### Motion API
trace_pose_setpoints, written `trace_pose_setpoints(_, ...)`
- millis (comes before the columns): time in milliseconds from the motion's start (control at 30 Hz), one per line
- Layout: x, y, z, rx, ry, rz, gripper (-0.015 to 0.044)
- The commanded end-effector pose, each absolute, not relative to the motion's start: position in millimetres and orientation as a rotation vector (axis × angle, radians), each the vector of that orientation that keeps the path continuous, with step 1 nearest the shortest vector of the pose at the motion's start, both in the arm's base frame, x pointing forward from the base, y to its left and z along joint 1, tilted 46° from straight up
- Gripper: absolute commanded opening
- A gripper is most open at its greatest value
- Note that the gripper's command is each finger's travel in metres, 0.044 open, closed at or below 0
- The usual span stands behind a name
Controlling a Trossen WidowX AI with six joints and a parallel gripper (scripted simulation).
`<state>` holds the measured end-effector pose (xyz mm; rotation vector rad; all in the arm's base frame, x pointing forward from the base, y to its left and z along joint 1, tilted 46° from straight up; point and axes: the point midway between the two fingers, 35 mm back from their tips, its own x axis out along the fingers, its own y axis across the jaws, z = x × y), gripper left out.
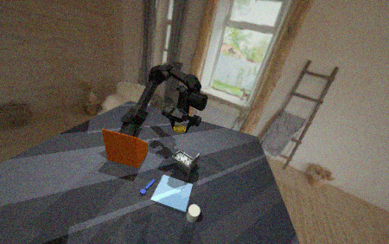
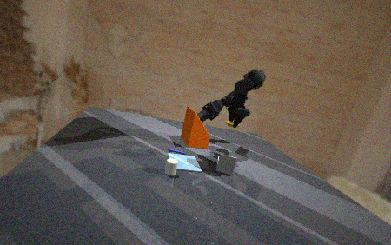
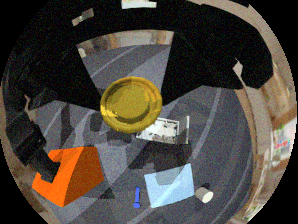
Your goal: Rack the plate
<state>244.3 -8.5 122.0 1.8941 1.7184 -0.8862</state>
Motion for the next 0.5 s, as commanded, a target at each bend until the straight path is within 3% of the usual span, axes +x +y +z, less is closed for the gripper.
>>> trace_pose_setpoints(0,233.0,3.9,128.5,1.98,1.709,-1.021,0.0)
trace_pose_setpoints(467,217.5,19.9,126.3,1.991,1.674,-1.197,0.0)
